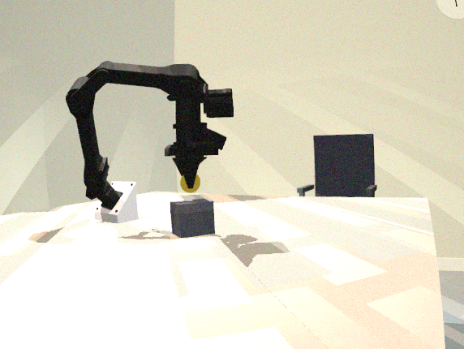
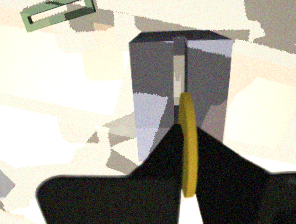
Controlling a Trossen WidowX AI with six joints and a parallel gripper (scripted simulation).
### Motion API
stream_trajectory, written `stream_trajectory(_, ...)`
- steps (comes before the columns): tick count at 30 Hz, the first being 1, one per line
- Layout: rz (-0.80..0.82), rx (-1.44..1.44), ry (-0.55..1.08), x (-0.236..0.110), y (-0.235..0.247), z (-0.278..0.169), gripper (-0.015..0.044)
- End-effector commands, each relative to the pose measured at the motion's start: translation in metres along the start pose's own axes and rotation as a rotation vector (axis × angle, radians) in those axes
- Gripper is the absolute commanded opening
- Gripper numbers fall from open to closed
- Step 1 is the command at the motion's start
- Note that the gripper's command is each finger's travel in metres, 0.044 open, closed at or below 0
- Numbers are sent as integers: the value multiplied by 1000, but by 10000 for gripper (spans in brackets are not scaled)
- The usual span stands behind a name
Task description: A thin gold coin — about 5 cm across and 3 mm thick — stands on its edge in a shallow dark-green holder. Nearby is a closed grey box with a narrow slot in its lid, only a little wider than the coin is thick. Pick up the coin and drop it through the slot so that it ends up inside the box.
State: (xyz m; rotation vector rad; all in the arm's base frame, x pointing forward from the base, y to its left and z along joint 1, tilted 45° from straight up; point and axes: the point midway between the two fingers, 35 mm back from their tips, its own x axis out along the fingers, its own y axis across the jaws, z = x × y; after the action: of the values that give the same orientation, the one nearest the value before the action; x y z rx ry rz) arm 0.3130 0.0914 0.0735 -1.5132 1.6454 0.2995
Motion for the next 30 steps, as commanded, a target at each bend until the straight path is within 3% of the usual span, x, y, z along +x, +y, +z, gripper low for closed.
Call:
stream_trajectory(1, -2, -4, 0, 3, -1, -1, 0)
stream_trajectory(26, -2, -8, 0, 18, -1, -2, 0)
stream_trajectory(30, 4, -3, -2, 16, -1, -1, 105)
